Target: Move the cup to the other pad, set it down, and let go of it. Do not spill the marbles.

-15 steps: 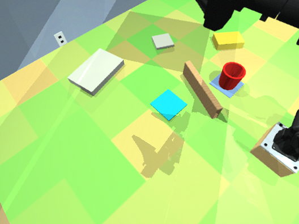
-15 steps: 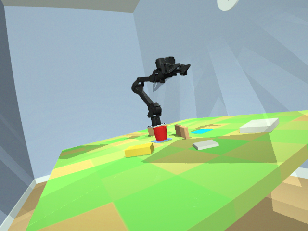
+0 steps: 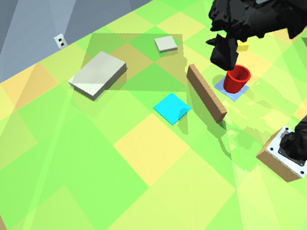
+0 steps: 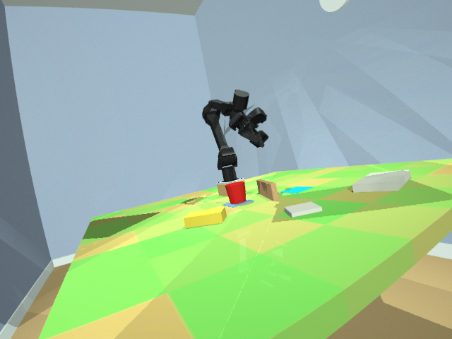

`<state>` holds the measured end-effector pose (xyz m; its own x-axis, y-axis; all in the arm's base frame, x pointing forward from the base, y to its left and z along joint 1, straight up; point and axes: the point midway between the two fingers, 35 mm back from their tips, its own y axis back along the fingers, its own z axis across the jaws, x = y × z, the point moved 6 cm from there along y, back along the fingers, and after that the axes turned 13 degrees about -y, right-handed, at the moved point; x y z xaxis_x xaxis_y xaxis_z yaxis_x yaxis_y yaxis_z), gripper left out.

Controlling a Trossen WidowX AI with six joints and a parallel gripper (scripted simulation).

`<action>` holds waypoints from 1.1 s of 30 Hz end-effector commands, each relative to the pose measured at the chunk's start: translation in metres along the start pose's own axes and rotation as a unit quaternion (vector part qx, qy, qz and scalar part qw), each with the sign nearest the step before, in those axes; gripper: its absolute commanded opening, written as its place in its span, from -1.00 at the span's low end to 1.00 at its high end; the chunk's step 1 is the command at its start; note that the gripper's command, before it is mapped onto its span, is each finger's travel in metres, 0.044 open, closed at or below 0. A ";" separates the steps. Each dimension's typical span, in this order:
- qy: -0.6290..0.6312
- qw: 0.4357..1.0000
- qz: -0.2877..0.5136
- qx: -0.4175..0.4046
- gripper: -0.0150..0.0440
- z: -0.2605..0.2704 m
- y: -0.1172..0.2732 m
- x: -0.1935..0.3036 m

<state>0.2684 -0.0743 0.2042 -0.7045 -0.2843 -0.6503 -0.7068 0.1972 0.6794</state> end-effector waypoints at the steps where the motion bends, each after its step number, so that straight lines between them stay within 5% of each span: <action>1: 0.115 0.970 0.191 -0.099 0.01 -0.014 -0.015 0.058; 8: 0.202 0.898 0.301 -0.250 0.01 -0.025 -0.008 0.110; 33: 0.202 0.898 0.301 -0.250 0.01 -0.020 -0.026 0.123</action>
<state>0.2021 -0.1334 0.1219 -0.7993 -0.6008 -0.0127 -0.0301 0.0189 0.9994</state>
